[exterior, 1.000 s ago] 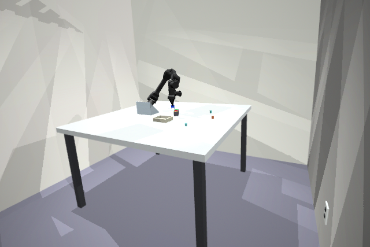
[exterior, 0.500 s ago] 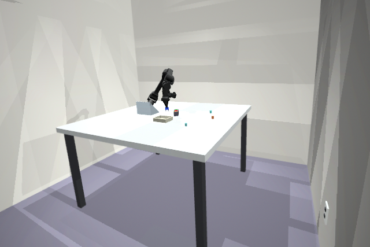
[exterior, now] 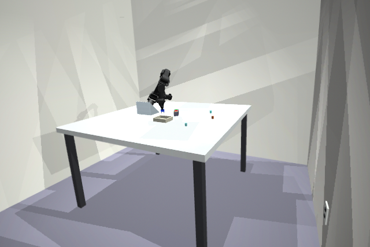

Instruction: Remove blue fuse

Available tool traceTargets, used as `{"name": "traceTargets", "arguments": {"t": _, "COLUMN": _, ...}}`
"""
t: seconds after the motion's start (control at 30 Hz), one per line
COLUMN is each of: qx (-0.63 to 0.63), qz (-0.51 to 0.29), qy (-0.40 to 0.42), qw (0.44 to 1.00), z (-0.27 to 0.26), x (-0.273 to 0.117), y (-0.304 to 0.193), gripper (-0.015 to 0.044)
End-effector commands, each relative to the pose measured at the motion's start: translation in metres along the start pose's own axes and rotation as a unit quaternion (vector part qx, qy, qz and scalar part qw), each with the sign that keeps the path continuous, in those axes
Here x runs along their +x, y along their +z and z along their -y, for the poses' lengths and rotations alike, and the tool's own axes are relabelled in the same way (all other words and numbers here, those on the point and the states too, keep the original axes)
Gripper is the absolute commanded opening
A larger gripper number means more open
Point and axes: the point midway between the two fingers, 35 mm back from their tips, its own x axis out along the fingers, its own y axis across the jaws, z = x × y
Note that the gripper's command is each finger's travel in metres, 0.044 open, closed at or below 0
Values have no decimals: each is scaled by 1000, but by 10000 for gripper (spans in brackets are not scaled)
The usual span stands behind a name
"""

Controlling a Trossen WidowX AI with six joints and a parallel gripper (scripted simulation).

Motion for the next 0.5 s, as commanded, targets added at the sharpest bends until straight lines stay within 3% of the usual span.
{"name": "traceTargets", "arguments": {"t": 0.0, "qx": -1, "qz": -1, "qy": 0, "qw": 1000, "z": 1, "x": 6, "y": -1, "gripper": 0}}
{"name": "traceTargets", "arguments": {"t": 0.47, "qx": -1, "qz": 0, "qy": 0, "qw": 1000, "z": 1, "x": 29, "y": -1, "gripper": 0}}
